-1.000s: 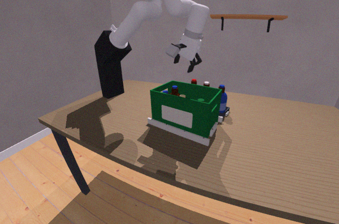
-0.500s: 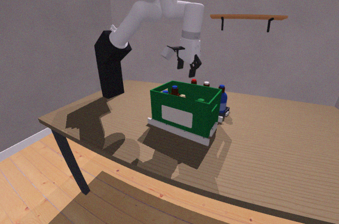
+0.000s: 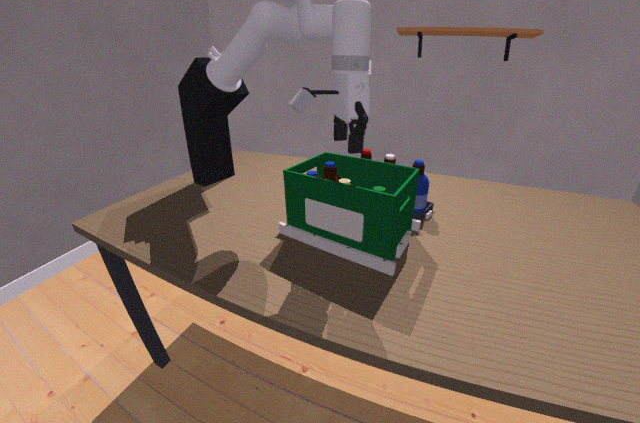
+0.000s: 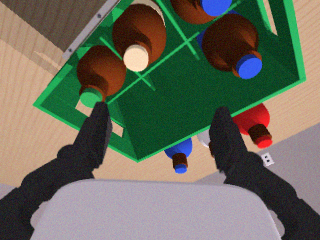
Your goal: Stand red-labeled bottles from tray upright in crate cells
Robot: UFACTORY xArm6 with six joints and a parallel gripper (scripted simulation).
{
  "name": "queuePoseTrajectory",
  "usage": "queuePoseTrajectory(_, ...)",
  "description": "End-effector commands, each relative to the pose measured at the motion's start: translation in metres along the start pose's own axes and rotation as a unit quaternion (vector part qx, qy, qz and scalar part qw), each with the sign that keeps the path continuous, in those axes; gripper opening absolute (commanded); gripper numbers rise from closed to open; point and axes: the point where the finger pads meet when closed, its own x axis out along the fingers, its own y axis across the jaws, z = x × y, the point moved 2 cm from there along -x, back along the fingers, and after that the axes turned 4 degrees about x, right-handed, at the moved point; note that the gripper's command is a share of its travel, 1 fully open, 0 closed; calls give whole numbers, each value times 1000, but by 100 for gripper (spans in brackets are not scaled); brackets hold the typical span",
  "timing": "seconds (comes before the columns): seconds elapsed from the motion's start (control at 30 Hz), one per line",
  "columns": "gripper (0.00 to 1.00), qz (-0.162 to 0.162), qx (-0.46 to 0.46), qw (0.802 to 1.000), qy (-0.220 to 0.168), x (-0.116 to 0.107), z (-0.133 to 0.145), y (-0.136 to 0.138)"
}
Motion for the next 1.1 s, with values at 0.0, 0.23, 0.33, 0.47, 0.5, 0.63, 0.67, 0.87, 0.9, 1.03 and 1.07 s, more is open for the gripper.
queuePoseTrajectory(0.0,100,-29,36,999,-2,-1,-11,-18)
queuePoseTrajectory(0.23,100,-31,38,999,-1,-1,-12,-19)
queuePoseTrajectory(0.33,0,-31,38,999,-1,-1,-12,-19)
queuePoseTrajectory(0.47,0,-31,38,999,-1,-1,-12,-19)
queuePoseTrajectory(0.5,0,-31,38,999,-1,-1,-12,-19)
queuePoseTrajectory(0.63,0,-31,38,999,-1,-1,-12,-19)
queuePoseTrajectory(0.67,0,-31,38,999,-1,-1,-12,-19)
queuePoseTrajectory(0.87,0,-31,38,999,-1,-1,-12,-19)
queuePoseTrajectory(0.9,0,-31,38,999,-1,-1,-12,-19)
queuePoseTrajectory(1.03,0,-31,38,999,-1,-1,-12,-19)
queuePoseTrajectory(1.07,0,-31,38,999,-1,-1,-12,-19)
